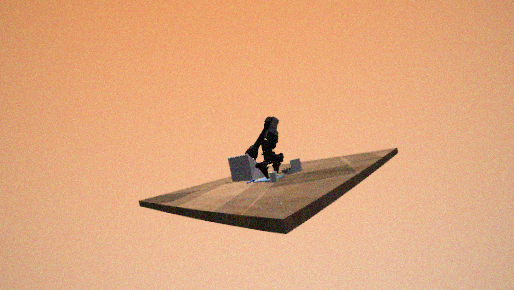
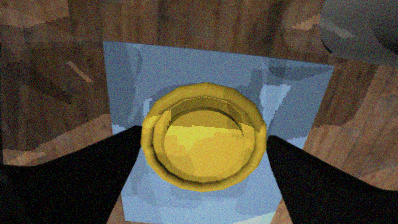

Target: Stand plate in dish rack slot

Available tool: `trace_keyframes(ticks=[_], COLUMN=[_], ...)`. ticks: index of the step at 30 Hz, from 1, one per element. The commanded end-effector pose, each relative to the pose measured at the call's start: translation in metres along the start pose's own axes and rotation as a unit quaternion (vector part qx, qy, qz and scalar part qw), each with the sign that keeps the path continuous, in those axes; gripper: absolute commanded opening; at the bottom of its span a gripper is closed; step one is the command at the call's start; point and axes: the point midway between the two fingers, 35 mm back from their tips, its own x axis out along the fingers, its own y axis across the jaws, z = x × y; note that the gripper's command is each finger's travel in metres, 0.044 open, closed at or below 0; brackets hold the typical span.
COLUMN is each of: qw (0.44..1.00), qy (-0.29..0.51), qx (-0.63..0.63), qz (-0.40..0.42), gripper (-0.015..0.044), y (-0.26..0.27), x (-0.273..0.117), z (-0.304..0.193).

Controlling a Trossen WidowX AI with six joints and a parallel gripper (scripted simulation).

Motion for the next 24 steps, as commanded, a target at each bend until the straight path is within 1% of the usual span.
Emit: trace_keyframes(ticks=[1,10,13,22,23,24], qw=[1.000,1.000,1.000,1.000,1.000,1.000], qy=[0.000,0.000,0.000,-0.001,-0.001,-0.001], qx=[0.003,0.003,0.003,0.003,0.003,0.003], qz=[0.002,0.002,0.002,-0.002,-0.002,-0.002], gripper=[0.0393,0.0333,0.0255,0.0018,0.0000,0.0000], y=[0.001,0.001,0.001,-0.005,-0.005,-0.006], x=[0.001,0.001,-0.002,-0.044,-0.048,-0.053], z=[0.000,0.000,0.001,0.010,0.011,0.011])
